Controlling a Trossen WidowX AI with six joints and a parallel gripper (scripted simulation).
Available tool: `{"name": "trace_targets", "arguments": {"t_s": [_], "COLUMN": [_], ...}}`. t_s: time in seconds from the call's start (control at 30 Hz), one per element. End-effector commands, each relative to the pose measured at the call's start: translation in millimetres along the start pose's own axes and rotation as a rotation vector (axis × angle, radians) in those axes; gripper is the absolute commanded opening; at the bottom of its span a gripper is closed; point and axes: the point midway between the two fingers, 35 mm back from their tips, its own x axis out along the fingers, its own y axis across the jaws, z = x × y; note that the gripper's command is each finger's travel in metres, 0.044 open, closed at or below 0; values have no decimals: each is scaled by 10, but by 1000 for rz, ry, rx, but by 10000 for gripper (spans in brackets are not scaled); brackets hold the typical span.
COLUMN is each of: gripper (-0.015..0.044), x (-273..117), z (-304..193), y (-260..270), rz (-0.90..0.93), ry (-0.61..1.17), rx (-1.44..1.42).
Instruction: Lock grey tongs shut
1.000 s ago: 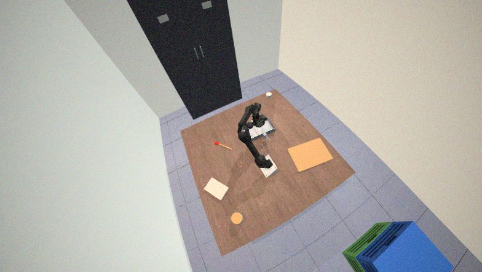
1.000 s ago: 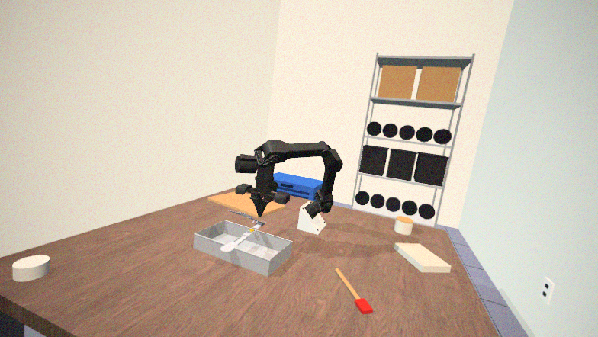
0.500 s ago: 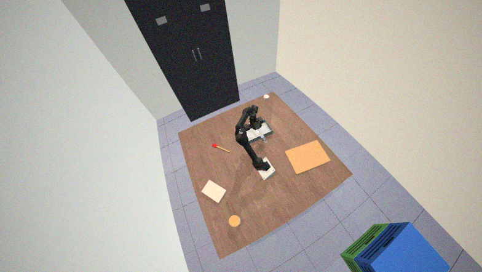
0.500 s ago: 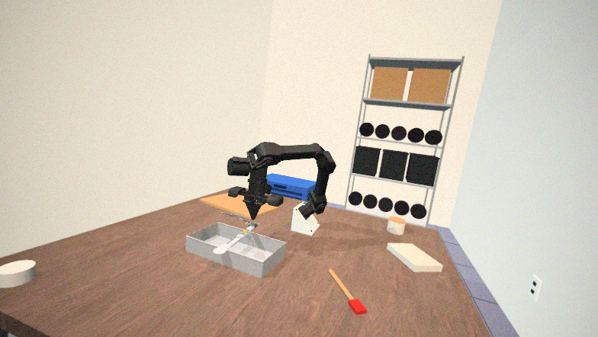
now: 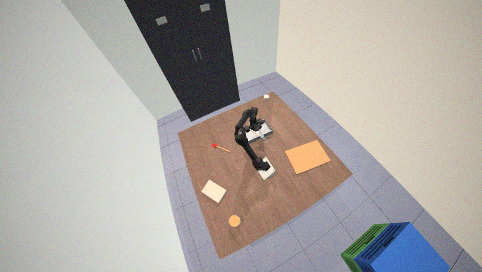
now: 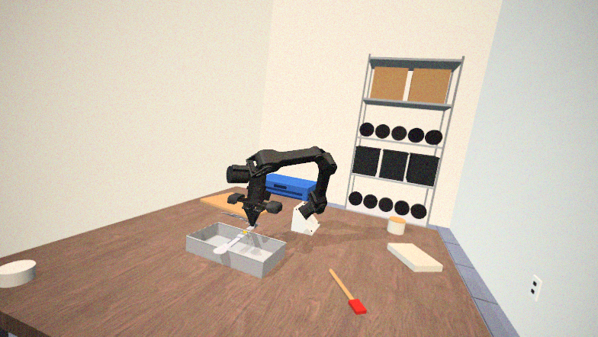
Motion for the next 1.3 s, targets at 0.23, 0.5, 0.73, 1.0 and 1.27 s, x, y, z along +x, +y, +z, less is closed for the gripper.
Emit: {"name": "trace_targets", "arguments": {"t_s": [0.23, 0.5, 0.73, 1.0, 1.27], "gripper": [-150, -150, -150, -150, -150], "x": [201, 319, 320, 314, 309], "z": [22, 32, 30, 17, 8], "y": [-21, -29, -13, 107, 239], "rz": [-10, -11, -11, -9, -8], "ry": [-4, -4, -4, -4, -3], "rx": [8, 8, 8, 8, 8]}}
